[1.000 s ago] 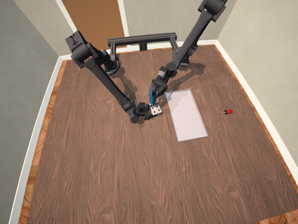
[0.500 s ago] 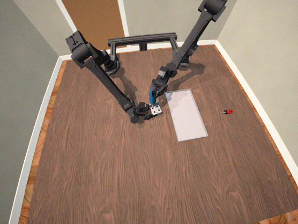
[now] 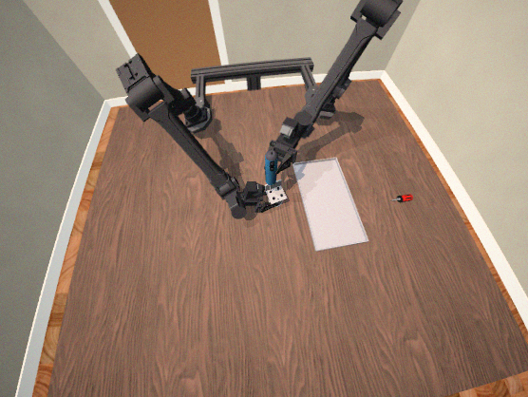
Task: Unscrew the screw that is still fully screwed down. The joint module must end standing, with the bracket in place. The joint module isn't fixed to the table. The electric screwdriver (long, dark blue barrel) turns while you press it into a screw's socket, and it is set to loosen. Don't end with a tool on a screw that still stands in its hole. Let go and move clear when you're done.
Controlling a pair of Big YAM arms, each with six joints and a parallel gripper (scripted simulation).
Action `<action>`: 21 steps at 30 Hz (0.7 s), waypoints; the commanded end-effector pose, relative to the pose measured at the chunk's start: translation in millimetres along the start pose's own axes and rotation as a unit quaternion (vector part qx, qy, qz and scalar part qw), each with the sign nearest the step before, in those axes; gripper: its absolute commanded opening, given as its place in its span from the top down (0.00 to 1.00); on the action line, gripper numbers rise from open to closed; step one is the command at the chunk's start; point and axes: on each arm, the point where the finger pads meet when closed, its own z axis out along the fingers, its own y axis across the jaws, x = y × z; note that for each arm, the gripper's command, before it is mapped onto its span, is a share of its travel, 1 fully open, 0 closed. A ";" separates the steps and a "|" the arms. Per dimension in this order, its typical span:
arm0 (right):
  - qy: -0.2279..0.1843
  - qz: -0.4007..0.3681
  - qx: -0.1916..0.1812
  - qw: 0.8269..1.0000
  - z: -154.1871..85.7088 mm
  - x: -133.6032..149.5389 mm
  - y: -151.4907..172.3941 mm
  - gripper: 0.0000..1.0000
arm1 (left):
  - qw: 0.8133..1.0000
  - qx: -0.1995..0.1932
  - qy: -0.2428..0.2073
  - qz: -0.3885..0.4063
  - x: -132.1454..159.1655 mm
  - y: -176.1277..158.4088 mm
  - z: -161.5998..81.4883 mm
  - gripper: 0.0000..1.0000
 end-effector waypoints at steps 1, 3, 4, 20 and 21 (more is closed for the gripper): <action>-0.005 -0.012 0.007 1.000 0.3 -8.9 -11.4 0.41 | 0.999 -0.009 -0.040 0.003 -28.3 7.9 11.2 0.58; -0.005 -0.012 0.007 1.000 0.3 -8.9 -11.4 0.41 | 0.999 -0.009 -0.041 0.003 -28.2 8.0 10.7 0.58; -0.005 -0.012 0.007 1.000 0.3 -8.9 -11.4 0.41 | 0.999 -0.009 -0.039 0.004 -26.2 7.4 10.5 0.58; -0.005 -0.012 0.007 1.000 0.3 -8.9 -11.4 0.41 | 0.999 -0.008 -0.035 0.004 -20.0 6.4 6.8 0.58; -0.005 -0.012 0.007 1.000 0.3 -8.9 -11.4 0.41 | 0.999 -0.007 -0.033 0.004 -17.7 6.1 6.6 0.58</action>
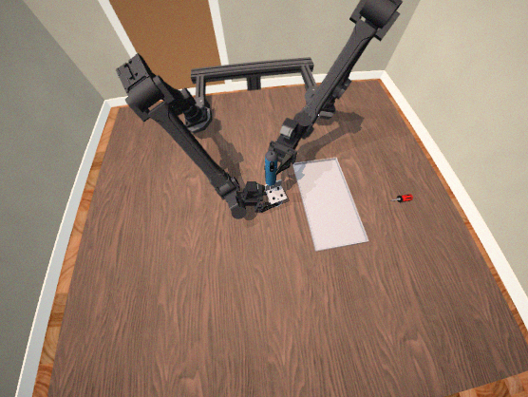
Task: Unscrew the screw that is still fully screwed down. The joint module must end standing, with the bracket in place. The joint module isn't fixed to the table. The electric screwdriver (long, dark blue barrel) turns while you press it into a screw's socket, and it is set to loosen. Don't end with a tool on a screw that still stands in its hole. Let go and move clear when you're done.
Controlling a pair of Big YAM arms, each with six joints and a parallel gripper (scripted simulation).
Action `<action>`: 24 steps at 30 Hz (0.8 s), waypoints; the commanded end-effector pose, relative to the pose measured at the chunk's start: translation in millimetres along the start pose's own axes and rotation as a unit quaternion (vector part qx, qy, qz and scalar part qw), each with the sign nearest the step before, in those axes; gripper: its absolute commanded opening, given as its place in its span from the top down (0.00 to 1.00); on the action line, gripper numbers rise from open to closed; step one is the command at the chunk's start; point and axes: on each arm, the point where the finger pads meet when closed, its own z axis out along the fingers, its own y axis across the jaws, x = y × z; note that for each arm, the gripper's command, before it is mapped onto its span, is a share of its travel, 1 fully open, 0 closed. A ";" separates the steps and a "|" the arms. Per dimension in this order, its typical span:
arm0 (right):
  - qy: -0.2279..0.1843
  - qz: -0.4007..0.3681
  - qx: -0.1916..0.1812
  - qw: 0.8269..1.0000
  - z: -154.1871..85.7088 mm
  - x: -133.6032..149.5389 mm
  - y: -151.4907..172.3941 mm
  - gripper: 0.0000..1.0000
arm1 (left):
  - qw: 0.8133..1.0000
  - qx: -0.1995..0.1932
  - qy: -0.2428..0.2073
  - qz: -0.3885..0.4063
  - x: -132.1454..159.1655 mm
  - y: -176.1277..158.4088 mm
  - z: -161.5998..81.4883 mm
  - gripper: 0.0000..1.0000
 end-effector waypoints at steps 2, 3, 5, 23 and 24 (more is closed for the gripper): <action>-0.005 -0.012 0.007 1.000 0.3 -8.9 -11.4 0.41 | 1.000 -0.007 -0.030 0.004 -17.9 6.0 5.8 0.58; -0.005 -0.012 0.007 1.000 0.3 -8.9 -11.4 0.41 | 0.999 -0.007 -0.033 0.004 -21.5 6.6 5.7 0.58; -0.005 -0.012 0.007 1.000 0.3 -8.9 -11.4 0.41 | 0.999 -0.008 -0.036 0.004 -25.1 6.9 5.5 0.58; -0.005 -0.012 0.007 1.000 0.3 -8.9 -11.4 0.41 | 0.999 -0.007 -0.035 0.004 -20.3 6.5 5.0 0.58; -0.005 -0.012 0.007 1.000 0.3 -8.9 -11.4 0.41 | 0.999 -0.007 -0.035 0.004 -20.3 6.5 5.0 0.58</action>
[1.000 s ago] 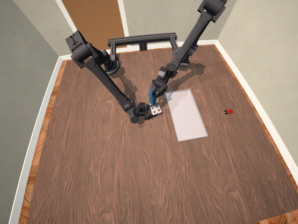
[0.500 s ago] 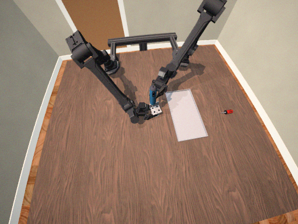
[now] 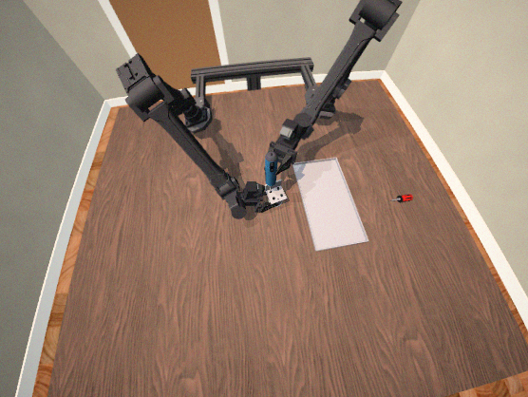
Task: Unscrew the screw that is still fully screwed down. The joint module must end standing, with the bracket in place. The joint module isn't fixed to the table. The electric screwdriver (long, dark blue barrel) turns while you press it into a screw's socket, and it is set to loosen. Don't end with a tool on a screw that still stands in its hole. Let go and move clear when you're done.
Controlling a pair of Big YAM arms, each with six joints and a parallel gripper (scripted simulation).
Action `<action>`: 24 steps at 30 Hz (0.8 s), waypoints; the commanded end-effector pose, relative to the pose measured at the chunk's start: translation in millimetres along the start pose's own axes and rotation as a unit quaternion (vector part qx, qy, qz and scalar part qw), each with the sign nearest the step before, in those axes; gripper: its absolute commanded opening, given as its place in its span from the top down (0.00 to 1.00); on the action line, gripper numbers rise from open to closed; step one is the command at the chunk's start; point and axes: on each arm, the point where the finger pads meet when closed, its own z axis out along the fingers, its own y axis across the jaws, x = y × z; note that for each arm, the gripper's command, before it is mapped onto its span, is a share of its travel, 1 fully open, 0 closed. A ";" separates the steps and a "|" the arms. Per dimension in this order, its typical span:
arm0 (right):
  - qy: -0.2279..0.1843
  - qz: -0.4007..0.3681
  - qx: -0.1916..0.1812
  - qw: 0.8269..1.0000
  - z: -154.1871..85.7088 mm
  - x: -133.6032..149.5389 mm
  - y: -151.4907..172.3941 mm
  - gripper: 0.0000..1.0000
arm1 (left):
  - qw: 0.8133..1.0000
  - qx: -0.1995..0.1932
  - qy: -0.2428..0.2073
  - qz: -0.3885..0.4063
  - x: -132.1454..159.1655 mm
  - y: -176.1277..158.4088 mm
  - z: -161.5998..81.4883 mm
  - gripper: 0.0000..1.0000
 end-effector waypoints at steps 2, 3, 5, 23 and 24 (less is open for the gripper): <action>-0.005 -0.012 0.007 1.000 0.3 -8.9 -11.4 0.41 | 0.999 -0.007 -0.031 0.004 -19.5 6.0 5.4 0.58; -0.005 -0.012 0.007 1.000 0.3 -8.9 -11.4 0.41 | 1.000 -0.007 -0.030 0.005 -18.4 5.9 5.3 0.58; -0.005 -0.012 0.007 1.000 0.3 -8.9 -11.4 0.41 | 1.000 -0.007 -0.030 0.005 -18.1 6.1 4.9 0.58; -0.005 -0.012 0.007 1.000 0.3 -8.9 -11.4 0.41 | 0.999 -0.007 -0.031 0.004 -16.5 6.4 5.0 0.58; -0.005 -0.012 0.007 1.000 0.3 -8.9 -11.4 0.41 | 1.000 -0.007 -0.030 0.004 -15.8 6.3 5.0 0.58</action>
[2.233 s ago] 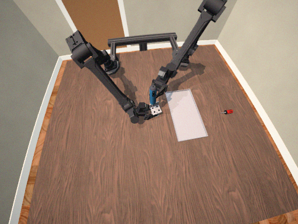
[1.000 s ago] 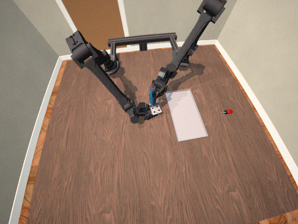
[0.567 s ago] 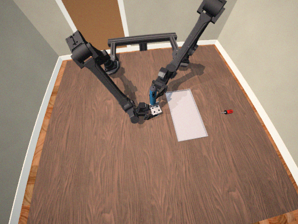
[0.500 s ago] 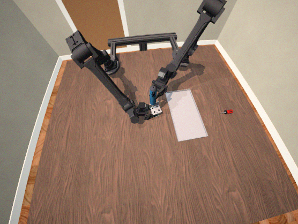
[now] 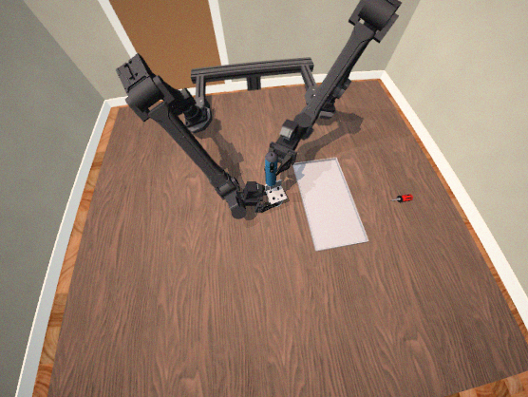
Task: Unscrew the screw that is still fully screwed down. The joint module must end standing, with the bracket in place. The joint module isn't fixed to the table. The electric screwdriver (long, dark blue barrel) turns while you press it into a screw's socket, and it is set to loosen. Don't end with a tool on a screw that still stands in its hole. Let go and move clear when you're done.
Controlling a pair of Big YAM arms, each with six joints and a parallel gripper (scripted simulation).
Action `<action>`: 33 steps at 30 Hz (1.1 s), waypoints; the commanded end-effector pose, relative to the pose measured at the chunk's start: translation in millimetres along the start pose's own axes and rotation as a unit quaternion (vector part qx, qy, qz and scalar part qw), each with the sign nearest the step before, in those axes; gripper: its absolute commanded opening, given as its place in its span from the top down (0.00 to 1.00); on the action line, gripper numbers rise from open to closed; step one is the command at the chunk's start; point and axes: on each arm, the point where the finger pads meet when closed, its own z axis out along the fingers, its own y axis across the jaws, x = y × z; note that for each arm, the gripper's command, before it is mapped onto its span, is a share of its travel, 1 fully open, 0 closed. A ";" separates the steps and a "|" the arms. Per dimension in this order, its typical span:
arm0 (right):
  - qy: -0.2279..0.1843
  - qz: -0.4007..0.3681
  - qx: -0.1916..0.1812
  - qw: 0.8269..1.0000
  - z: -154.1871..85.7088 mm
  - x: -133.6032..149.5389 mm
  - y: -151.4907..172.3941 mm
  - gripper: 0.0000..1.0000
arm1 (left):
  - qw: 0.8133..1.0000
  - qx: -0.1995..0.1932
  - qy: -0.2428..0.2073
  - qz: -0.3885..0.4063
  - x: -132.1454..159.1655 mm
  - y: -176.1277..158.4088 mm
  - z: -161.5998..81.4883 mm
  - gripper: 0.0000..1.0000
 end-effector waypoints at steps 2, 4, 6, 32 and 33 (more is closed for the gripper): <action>-0.005 -0.012 0.007 1.000 0.3 -8.9 -11.4 0.41 | 1.000 -0.007 -0.028 0.004 -16.9 6.3 5.2 0.58; -0.005 -0.012 0.007 1.000 0.3 -8.9 -11.4 0.41 | 1.000 -0.007 -0.030 0.004 -19.1 6.6 5.2 0.58; -0.005 -0.012 0.007 1.000 0.3 -8.9 -11.4 0.41 | 1.000 -0.007 -0.030 0.004 -19.2 6.6 5.2 0.58; -0.005 -0.012 0.007 1.000 0.3 -8.9 -11.4 0.41 | 1.000 -0.007 -0.027 0.005 -14.2 6.6 5.0 0.58; -0.005 -0.012 0.007 1.000 0.3 -8.9 -11.4 0.41 | 1.000 -0.007 -0.027 0.005 -13.3 6.6 4.9 0.58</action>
